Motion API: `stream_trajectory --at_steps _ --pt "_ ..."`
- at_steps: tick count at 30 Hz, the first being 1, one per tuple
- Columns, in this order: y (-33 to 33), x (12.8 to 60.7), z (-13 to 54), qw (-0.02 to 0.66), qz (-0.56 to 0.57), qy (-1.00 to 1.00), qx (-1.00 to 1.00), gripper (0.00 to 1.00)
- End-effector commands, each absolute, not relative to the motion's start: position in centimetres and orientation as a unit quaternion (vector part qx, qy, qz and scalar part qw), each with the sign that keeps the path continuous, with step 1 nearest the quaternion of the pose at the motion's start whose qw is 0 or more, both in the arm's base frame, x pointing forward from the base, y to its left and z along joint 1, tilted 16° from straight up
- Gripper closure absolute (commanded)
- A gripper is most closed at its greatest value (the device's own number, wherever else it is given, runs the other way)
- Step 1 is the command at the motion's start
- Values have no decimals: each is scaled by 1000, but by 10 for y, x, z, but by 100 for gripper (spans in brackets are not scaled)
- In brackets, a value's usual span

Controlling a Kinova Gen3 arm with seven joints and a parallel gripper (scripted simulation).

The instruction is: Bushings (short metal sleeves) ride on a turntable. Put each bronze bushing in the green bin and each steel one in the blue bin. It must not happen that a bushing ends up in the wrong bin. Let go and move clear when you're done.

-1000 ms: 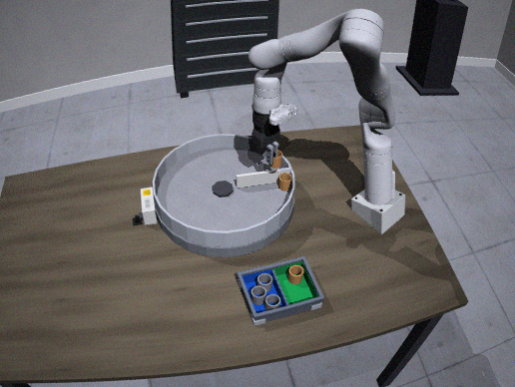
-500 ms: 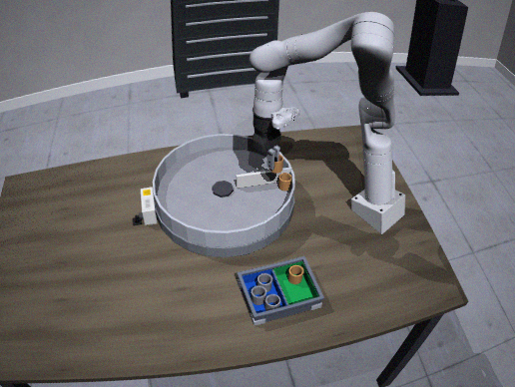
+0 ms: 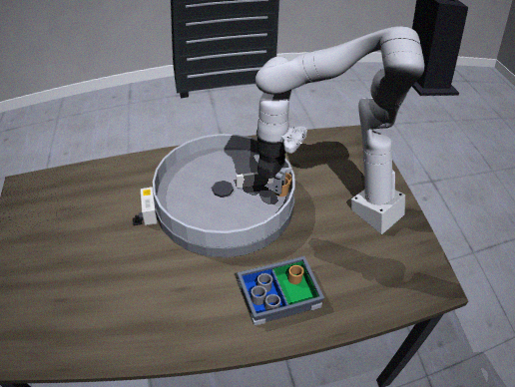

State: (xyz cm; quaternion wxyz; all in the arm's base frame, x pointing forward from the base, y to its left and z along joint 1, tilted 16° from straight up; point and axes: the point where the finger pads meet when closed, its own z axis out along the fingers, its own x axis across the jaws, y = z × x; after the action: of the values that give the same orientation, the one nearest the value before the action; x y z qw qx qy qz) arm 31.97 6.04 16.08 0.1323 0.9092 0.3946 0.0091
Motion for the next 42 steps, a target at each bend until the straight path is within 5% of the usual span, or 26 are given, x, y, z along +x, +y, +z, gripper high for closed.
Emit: stream_trajectory --at_steps 1,31,42 --pt "80 321 157 138 6 422 896 100" --pt "285 337 107 135 -30 640 756 100" --pt "285 337 107 135 -30 640 756 100"
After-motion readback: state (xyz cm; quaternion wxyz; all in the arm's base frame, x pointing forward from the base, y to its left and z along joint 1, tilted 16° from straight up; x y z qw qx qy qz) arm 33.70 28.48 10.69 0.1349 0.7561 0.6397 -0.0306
